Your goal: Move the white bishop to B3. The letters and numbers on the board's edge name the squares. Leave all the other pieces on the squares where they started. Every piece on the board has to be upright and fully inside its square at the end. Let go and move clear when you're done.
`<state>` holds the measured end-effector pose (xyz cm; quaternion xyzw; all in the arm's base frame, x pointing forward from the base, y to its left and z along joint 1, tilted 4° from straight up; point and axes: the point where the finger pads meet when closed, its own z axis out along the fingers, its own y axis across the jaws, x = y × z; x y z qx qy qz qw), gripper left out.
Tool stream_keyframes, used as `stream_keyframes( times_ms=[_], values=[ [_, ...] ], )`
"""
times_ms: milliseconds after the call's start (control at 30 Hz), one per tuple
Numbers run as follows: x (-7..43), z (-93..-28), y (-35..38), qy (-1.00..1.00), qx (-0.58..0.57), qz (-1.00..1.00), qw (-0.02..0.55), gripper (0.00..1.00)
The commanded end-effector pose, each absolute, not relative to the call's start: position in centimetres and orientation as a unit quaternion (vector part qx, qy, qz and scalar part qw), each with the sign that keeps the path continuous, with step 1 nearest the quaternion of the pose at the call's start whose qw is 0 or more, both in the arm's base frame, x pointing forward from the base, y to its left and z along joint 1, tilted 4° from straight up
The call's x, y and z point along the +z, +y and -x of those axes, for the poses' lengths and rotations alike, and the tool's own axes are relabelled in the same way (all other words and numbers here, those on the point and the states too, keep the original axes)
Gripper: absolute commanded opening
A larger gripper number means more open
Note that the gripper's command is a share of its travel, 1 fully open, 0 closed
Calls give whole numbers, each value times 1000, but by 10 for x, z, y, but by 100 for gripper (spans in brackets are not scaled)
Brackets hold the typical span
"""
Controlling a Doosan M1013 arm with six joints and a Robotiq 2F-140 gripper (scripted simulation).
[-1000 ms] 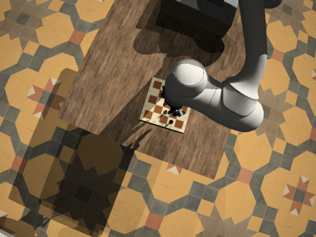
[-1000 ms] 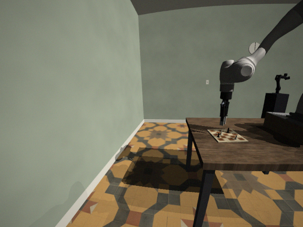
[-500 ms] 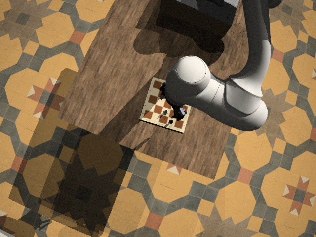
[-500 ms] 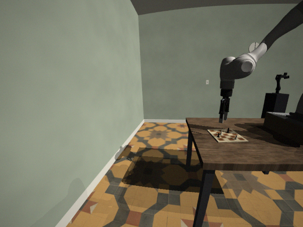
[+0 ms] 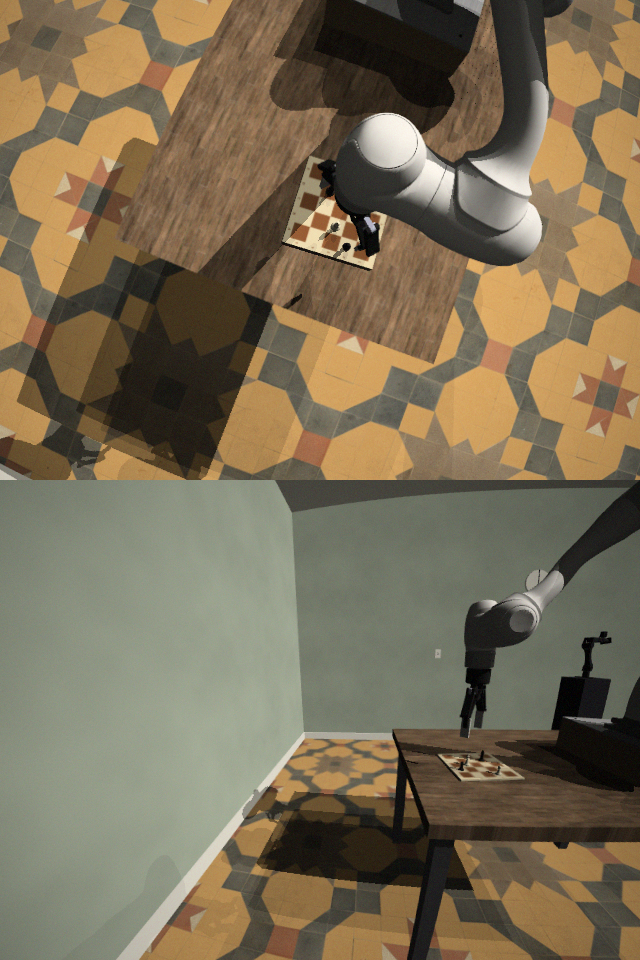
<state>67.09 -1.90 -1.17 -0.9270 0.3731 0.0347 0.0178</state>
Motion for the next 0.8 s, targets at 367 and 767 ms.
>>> stream_keyframes(
  times_ms=[367, 767],
  values=[
    [6, -672, -20, 373, 35, 927, 18, 100],
    [37, -673, -22, 373, 35, 927, 18, 100]
  ],
)
